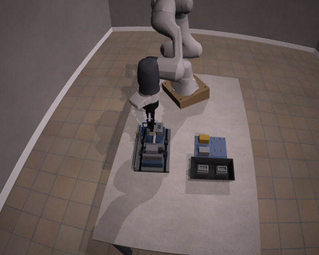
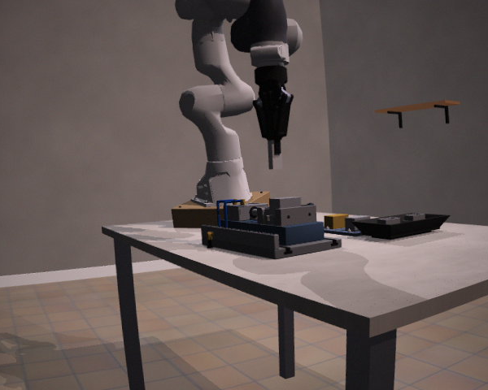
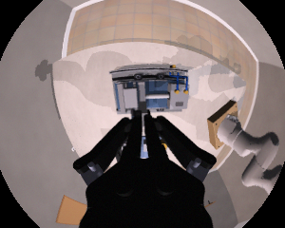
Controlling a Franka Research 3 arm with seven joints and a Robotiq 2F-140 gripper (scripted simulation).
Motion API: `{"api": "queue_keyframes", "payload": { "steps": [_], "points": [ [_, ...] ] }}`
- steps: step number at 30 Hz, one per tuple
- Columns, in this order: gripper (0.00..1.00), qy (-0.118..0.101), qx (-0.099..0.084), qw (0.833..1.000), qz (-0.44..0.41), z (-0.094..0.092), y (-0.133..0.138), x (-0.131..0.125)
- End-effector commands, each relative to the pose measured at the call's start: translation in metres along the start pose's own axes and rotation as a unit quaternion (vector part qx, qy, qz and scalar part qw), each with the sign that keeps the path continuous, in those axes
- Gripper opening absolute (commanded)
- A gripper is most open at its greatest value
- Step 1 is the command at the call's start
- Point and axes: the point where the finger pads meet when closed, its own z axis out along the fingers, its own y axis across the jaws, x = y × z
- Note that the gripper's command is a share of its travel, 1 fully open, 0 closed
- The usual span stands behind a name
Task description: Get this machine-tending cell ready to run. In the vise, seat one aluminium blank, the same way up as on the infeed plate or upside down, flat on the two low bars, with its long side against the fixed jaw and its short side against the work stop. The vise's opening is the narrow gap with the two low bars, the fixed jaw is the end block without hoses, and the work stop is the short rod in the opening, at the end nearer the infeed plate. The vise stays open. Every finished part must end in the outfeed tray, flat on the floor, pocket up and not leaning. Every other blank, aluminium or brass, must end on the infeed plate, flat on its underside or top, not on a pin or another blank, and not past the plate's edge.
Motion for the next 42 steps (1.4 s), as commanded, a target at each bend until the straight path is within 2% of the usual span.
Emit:
{"api": "queue_keyframes", "payload": {
  "steps": [1, 32, 42],
  "points": [
    [0.00, 0.002, 0.002, 1.000, -0.002, -0.0005, -0.0003, 0.0027],
    [0.00, 0.002, 0.002, 1.000, -0.002, -0.0002, -0.0003, 0.0027],
    [0.00, 0.002, 0.002, 1.000, -0.002, 0.0065, -0.0002, 0.0029]
  ]
}}
